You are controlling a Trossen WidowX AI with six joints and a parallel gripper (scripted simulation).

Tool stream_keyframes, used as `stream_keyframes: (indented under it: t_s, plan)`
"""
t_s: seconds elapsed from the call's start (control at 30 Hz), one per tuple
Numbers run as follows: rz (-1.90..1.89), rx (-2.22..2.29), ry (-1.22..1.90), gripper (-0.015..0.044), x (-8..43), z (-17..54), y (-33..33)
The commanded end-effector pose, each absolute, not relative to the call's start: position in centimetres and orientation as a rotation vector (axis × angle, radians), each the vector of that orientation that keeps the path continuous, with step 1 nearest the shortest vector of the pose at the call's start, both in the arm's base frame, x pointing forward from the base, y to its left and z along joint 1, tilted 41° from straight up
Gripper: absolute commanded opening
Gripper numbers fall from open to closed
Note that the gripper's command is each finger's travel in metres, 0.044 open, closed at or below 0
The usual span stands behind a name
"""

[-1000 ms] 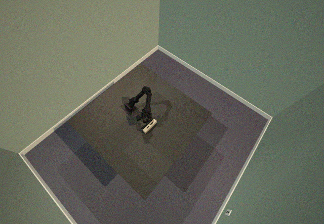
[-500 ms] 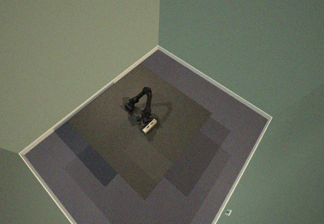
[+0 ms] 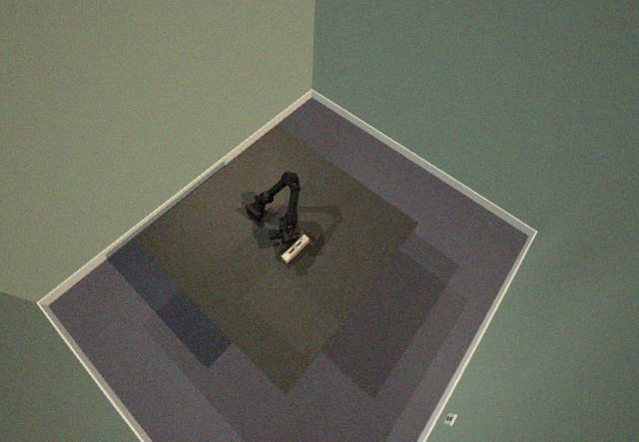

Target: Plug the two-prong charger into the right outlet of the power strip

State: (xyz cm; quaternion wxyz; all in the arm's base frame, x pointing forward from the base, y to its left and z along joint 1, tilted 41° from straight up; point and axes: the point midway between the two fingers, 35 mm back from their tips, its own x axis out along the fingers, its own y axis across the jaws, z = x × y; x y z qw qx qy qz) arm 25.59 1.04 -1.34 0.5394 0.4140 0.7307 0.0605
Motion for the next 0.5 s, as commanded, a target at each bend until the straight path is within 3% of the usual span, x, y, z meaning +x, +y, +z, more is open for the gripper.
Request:
stream_keyframes:
  t_s: [0.0,0.1,0.23,0.47]
  plan:
    - [0.145,0.984,1.738,0.0112,25.6,-1.3,1.0]
    - [0.145,0.984,1.738,0.0092,25.6,-1.3,1.0]
    - [0.144,0.985,1.738,0.0000,25.6,-0.8,0.5]
    - [0.142,0.990,1.741,0.0000,25.6,1.8,-1.6]
